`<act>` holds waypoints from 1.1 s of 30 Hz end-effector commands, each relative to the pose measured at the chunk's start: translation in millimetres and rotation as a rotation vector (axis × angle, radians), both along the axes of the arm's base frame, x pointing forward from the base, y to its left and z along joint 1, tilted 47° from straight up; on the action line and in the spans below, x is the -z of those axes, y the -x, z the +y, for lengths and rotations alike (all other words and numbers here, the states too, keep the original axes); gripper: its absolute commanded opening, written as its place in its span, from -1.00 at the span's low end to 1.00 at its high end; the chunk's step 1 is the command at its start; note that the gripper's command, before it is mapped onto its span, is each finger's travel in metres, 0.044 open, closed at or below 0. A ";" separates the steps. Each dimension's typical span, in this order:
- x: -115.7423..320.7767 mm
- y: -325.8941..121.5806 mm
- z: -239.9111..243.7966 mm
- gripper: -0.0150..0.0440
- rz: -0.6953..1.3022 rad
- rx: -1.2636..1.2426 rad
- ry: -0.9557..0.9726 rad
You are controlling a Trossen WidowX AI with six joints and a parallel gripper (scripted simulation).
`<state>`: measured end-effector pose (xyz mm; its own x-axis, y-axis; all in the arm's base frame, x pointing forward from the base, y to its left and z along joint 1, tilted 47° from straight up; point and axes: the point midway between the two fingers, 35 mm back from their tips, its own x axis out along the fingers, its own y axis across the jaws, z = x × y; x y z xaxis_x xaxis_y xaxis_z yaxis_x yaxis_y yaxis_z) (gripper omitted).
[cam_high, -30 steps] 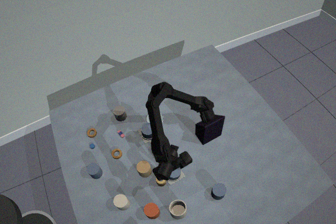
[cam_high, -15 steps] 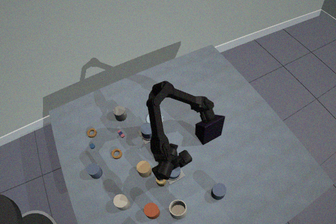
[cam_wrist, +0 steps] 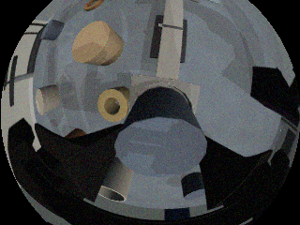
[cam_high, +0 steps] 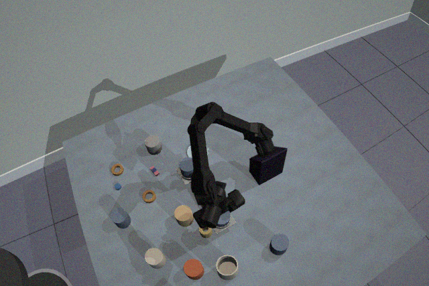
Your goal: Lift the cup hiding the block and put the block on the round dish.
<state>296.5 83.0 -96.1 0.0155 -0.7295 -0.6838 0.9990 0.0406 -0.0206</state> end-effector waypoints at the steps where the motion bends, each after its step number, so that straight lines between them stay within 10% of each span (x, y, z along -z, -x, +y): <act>1: -3.5 -3.1 9.5 -0.49 -0.014 0.000 -0.016; 33: -31.1 -2.3 39.3 -0.49 -0.013 0.000 -0.019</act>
